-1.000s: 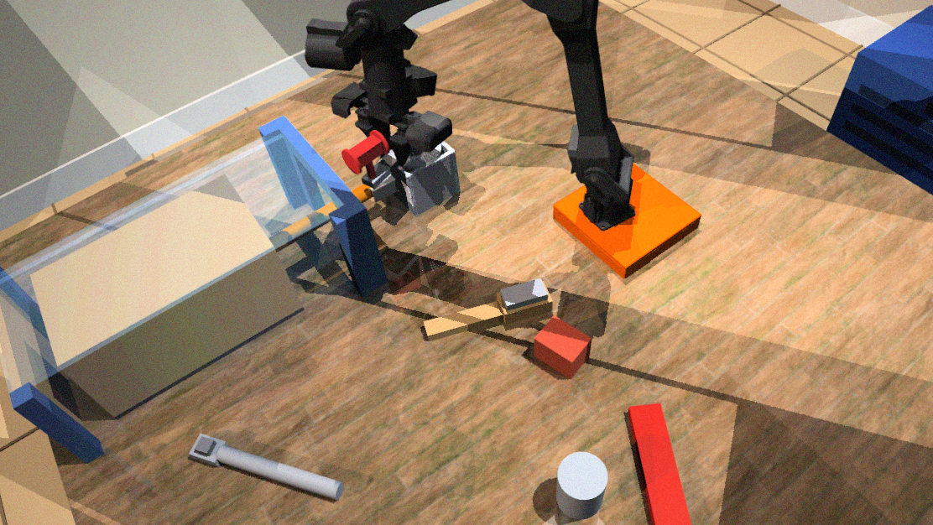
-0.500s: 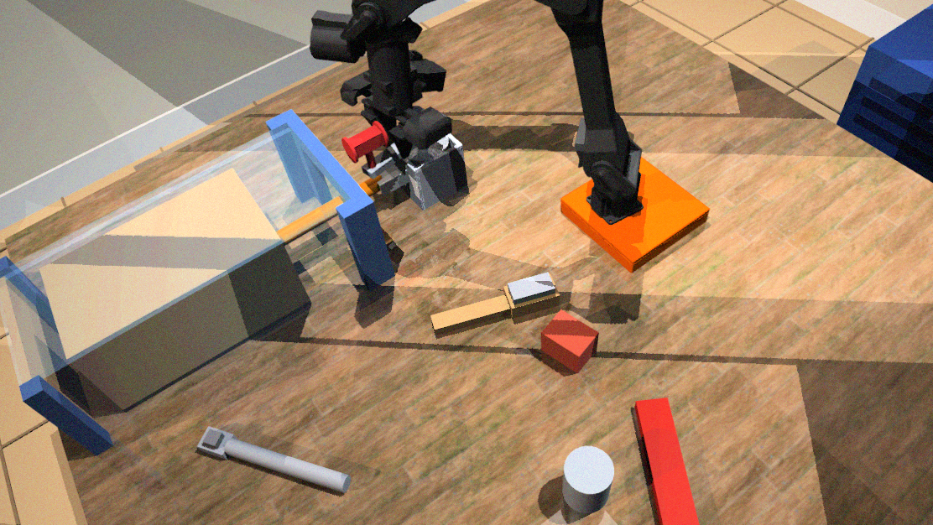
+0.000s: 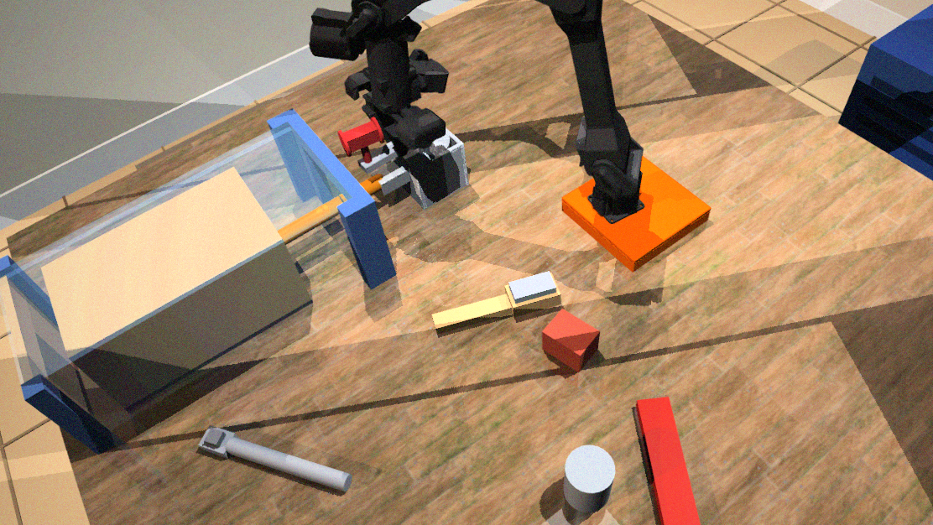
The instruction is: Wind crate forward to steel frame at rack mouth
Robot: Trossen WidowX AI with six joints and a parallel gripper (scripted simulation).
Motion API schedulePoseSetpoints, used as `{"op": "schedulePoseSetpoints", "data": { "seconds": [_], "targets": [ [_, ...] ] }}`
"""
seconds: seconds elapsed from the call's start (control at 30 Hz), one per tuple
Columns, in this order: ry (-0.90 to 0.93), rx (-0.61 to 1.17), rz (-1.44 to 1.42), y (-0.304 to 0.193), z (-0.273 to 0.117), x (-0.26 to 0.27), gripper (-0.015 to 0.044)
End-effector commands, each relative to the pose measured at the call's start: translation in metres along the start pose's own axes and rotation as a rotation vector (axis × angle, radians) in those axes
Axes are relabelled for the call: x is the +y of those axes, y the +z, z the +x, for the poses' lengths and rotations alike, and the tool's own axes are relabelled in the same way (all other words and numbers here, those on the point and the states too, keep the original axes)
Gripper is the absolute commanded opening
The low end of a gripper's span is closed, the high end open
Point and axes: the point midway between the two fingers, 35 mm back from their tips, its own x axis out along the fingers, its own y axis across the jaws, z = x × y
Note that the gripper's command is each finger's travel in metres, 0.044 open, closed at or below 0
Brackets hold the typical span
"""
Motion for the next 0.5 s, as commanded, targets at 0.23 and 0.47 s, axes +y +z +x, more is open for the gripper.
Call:
{"op": "schedulePoseSetpoints", "data": {
  "seconds": [0.23,0.47],
  "targets": [
    [0.011,-0.003,0.130,0.0008,0.0022,0.0059,0.0000],
    [0.013,0.000,0.151,0.0012,0.0064,0.0070,0.0000]
  ]
}}
